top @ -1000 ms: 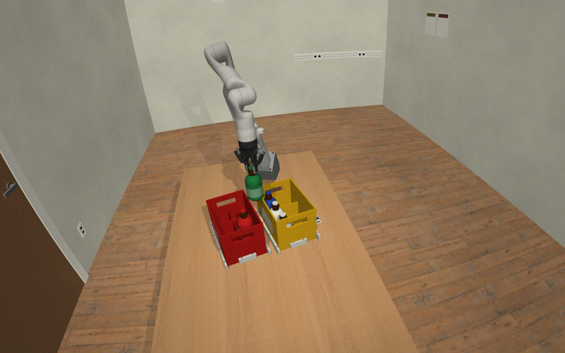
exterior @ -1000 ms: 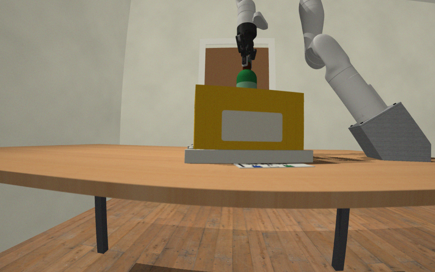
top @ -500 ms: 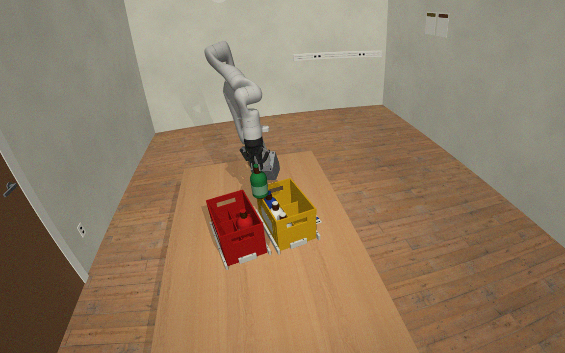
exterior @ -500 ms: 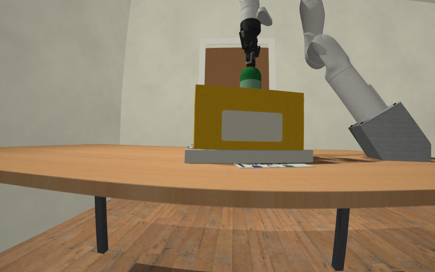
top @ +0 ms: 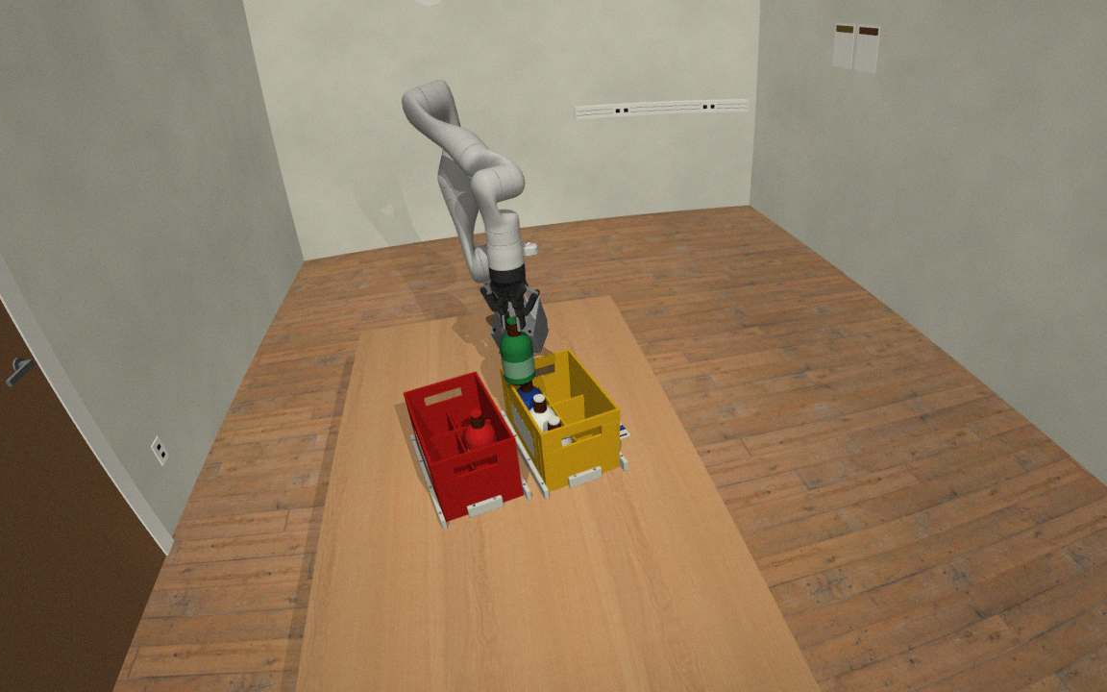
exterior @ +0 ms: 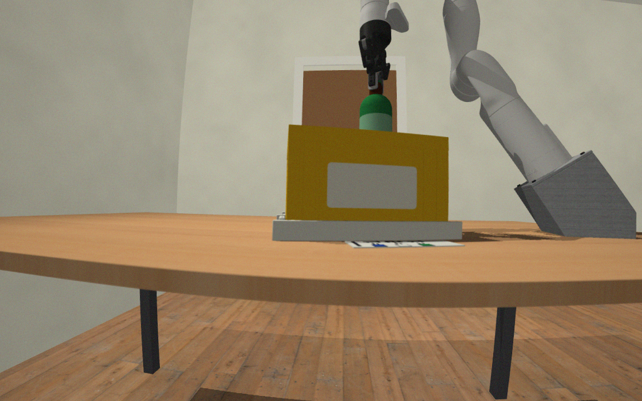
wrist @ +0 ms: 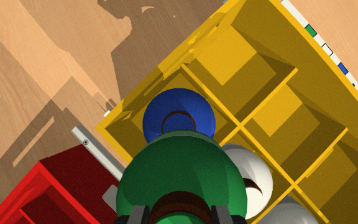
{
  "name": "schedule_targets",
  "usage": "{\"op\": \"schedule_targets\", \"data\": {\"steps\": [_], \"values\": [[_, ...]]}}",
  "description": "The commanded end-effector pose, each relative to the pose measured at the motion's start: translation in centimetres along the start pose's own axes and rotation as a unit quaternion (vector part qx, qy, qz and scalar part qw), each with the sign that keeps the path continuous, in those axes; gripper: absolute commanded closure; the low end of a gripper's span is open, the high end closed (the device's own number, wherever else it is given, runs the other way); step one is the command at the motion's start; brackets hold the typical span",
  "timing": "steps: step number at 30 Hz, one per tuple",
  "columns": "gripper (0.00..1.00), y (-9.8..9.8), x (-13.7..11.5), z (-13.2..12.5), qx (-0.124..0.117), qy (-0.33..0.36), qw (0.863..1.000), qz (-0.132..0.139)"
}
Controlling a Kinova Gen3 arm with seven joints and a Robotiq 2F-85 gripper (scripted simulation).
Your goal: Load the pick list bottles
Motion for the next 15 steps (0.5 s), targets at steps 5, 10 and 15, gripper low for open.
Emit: {"op": "schedule_targets", "data": {"steps": [5,10,15], "values": [[0.9,0.0,-0.9,1.1,0.0,0.0,1.0,-0.001],[0.9,0.0,-1.5,1.7,0.0,0.0,1.0,-0.001],[0.9,0.0,-2.0,2.3,0.0,0.0,1.0,-0.001]]}}
Point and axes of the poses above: the point where the finger pads meet when closed, its own y axis out along the fingers, its own z axis across the jaws, x = y × z, the point moved 10 cm from there along -y, back along the fingers, and after that the axes turned 15 degrees about -y, right-handed, at the moved point
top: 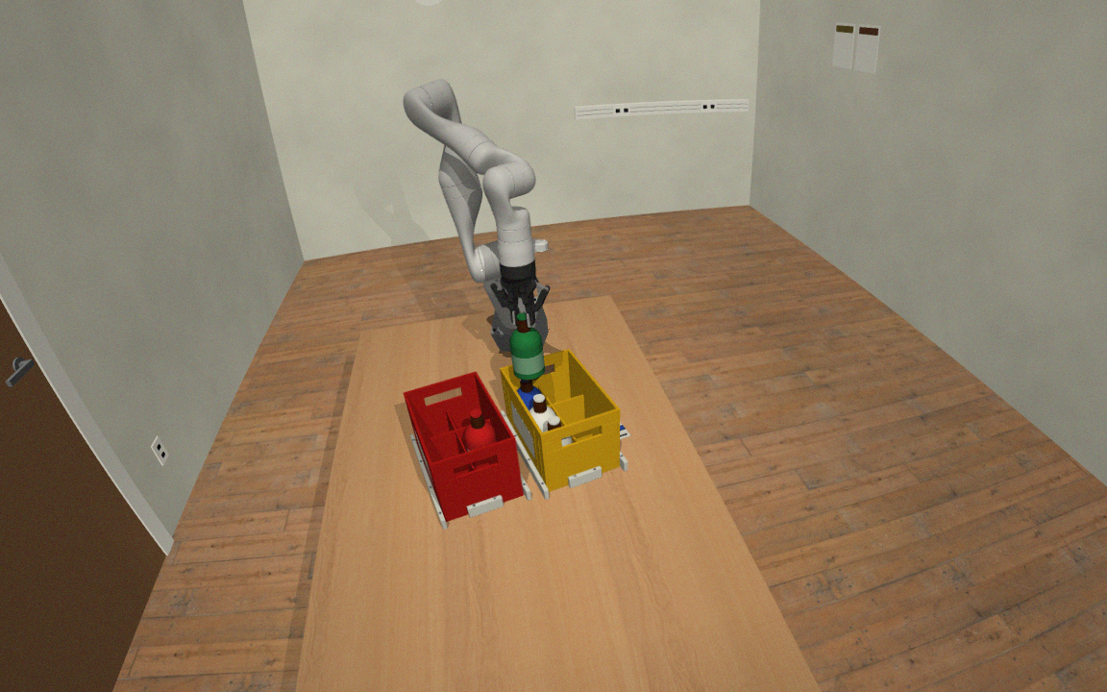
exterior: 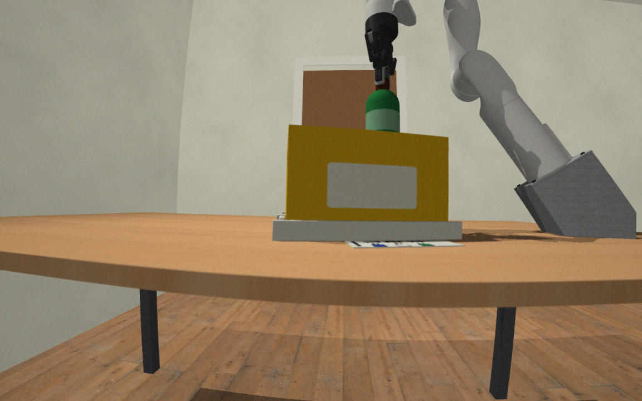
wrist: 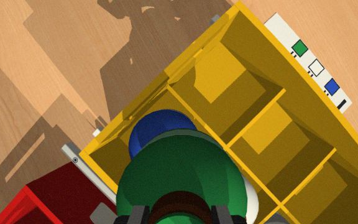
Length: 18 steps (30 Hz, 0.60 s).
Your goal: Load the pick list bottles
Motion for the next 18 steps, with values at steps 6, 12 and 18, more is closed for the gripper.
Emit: {"op": "schedule_targets", "data": {"steps": [6,12,18], "values": [[0.9,0.0,-1.0,1.2,0.0,0.0,1.0,-0.001],[0.9,0.0,-1.7,1.9,0.0,0.0,1.0,-0.001],[0.9,0.0,-2.4,2.7,0.0,0.0,1.0,-0.001]]}}
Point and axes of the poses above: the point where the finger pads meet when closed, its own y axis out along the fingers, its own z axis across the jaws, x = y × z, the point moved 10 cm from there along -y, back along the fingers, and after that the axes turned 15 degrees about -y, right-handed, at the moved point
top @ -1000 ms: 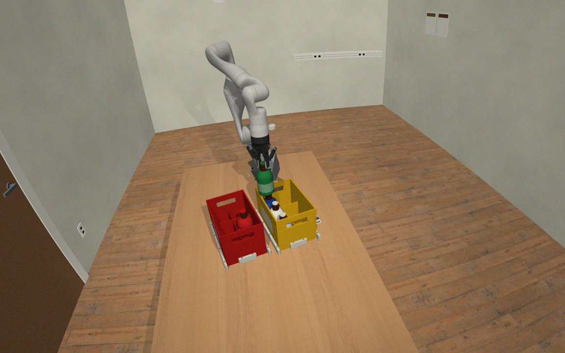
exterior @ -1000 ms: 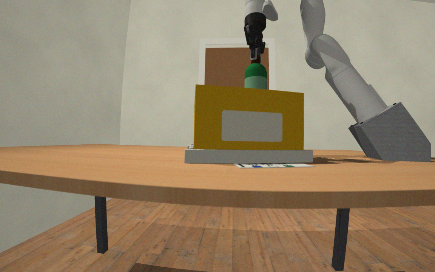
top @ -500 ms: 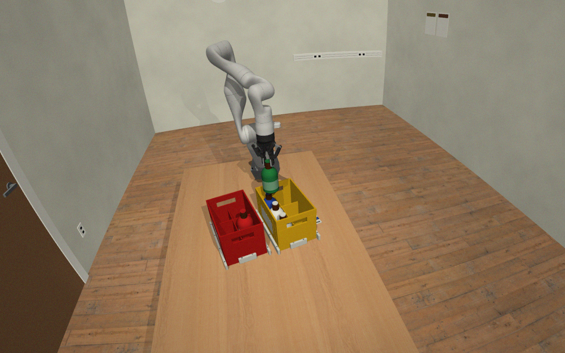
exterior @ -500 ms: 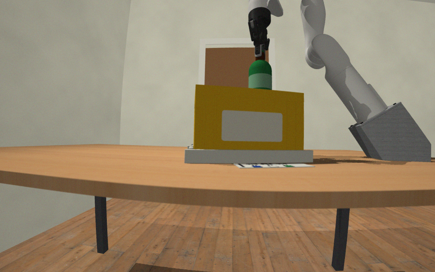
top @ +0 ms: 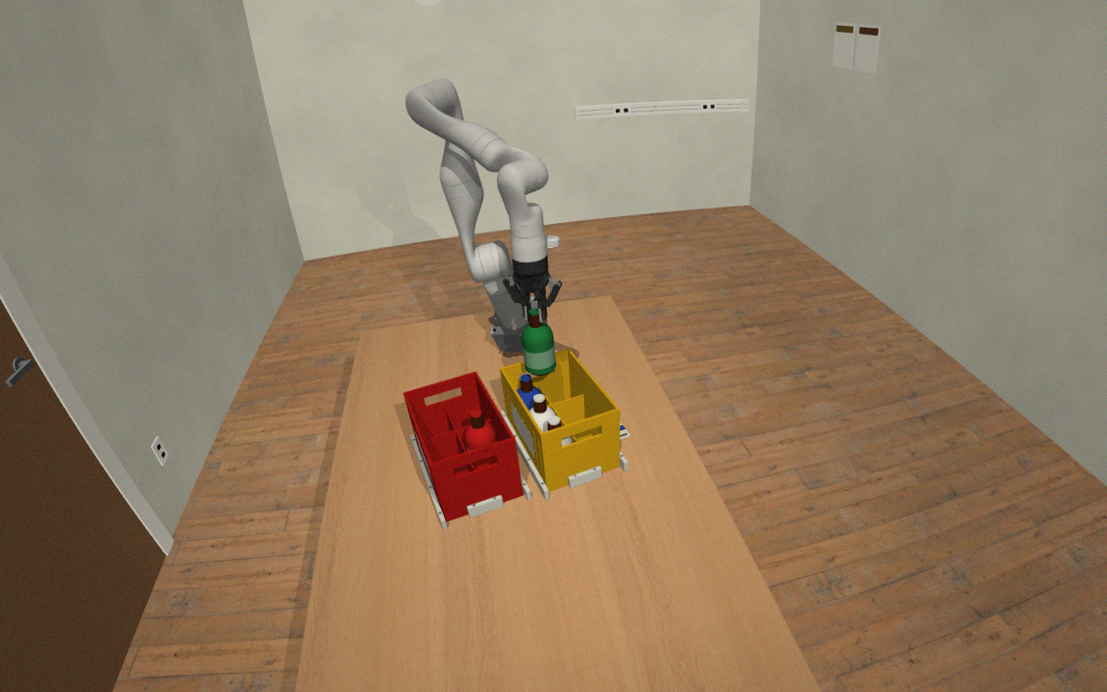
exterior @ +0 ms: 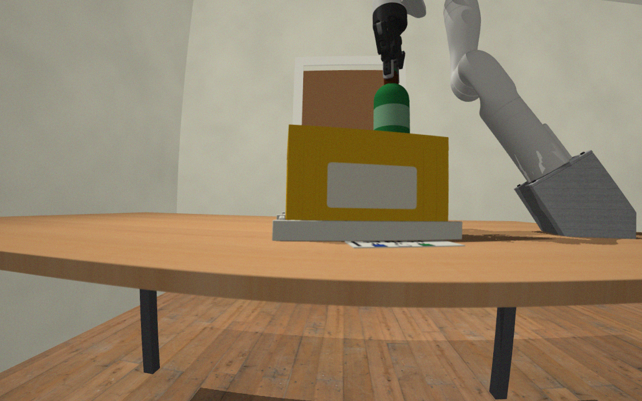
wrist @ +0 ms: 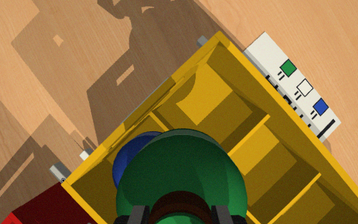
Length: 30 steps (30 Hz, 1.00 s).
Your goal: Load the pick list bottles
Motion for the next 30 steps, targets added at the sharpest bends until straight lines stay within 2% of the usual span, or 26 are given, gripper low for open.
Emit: {"op": "schedule_targets", "data": {"steps": [1,30], "values": [[0.9,0.0,-0.4,0.5,0.0,0.0,1.0,-0.001],[0.9,0.0,-3.8,4.2,0.0,0.0,1.0,-0.001]]}}
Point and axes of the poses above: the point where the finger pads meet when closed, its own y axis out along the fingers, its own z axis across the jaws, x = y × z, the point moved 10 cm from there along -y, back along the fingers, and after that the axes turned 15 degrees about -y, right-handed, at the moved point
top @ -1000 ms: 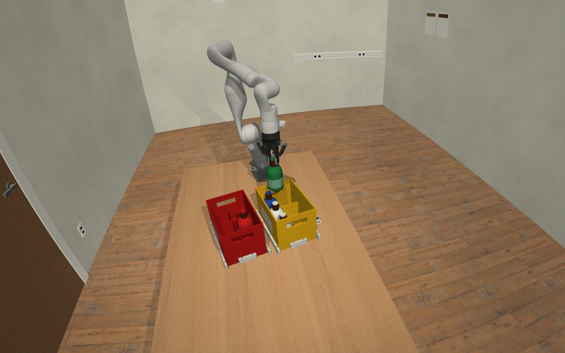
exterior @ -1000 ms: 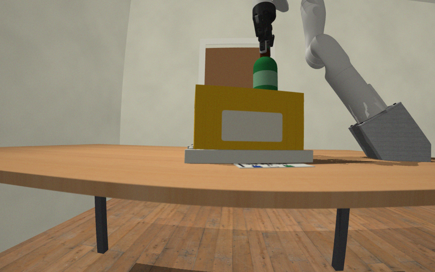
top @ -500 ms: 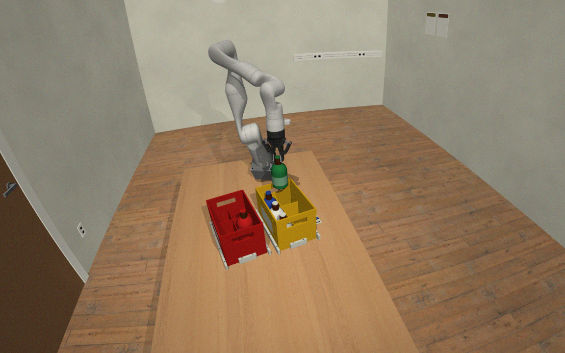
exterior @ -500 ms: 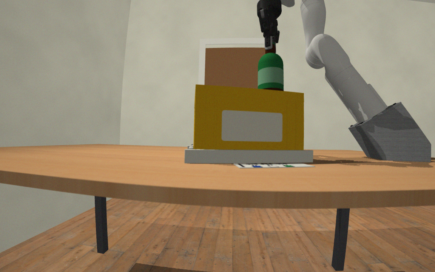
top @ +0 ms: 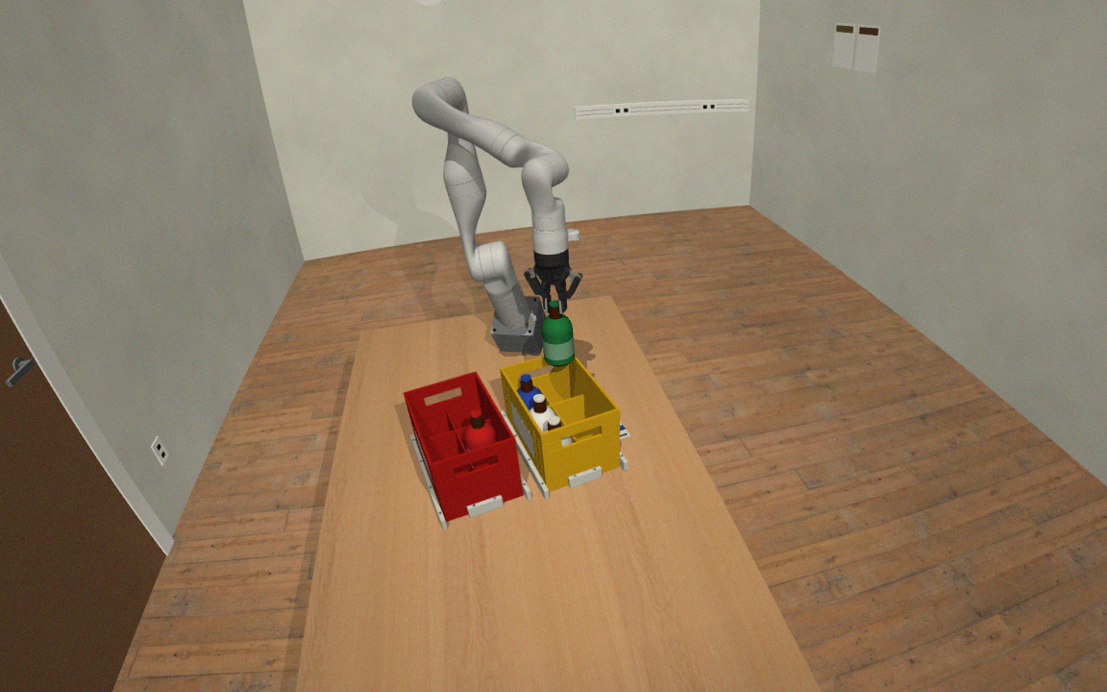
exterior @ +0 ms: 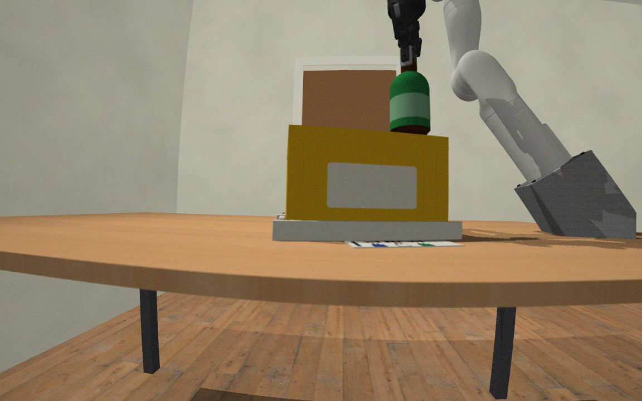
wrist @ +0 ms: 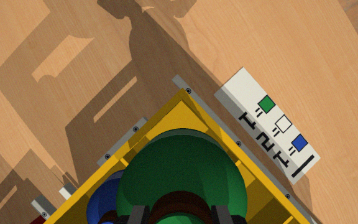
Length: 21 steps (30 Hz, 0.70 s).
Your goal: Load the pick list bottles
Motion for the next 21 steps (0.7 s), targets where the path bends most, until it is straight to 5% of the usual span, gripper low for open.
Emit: {"op": "schedule_targets", "data": {"steps": [1,21], "values": [[0.9,-0.03,-0.08,0.13,0.0,0.0,1.0,-0.001],[0.9,-0.03,-0.05,-0.04,0.0,0.0,1.0,-0.001]]}}
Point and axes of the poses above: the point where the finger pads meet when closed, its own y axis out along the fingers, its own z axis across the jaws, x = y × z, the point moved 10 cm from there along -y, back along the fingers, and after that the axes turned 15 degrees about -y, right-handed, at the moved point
